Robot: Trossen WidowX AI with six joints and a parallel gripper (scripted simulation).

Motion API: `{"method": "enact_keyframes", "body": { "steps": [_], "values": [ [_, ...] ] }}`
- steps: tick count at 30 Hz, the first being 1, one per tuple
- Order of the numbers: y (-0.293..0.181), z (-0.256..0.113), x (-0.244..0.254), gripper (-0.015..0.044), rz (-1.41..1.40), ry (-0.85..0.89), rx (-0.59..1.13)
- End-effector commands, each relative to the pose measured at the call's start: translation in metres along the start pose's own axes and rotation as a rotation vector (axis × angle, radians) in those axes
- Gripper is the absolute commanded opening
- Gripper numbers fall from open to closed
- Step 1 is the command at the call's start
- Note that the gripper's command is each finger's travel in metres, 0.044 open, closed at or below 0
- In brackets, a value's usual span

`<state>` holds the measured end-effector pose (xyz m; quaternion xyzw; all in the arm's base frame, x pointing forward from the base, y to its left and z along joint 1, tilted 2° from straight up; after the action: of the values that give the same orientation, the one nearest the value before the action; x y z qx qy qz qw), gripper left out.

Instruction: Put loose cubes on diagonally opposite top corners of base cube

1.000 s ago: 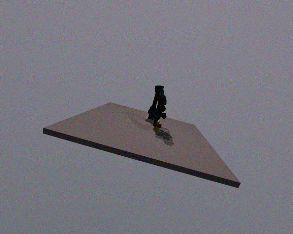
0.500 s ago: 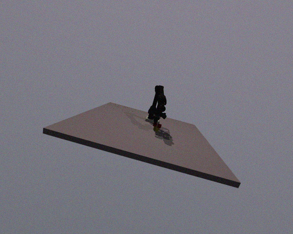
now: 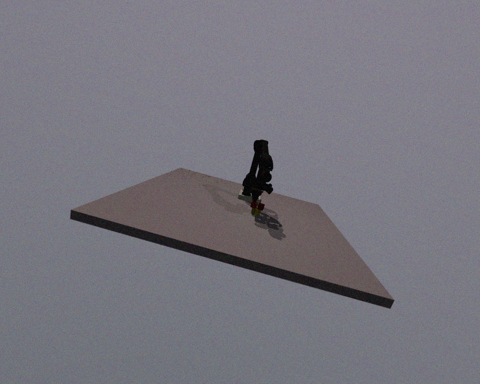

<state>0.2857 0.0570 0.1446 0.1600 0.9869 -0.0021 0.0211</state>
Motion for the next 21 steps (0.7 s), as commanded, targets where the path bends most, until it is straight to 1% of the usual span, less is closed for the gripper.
{"method": "enact_keyframes", "body": {
  "steps": [1, 21],
  "values": [
    [0.001, -0.008, -0.002, 0.0205, 0.001, -0.009, -0.005],
    [0.001, -0.033, -0.001, 0.0205, 0.001, -0.009, -0.005]
  ]
}}
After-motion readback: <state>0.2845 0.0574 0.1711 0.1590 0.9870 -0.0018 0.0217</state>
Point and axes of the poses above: the point midway between the two fingers, 35 mm back from their tips, its own z axis out along the fingers, its own x axis across the jaws, y = z × x, the point moved 6 cm from there along -z, back along the fingers, and after that the axes turned 8 degrees about z, right-handed, at the moved point
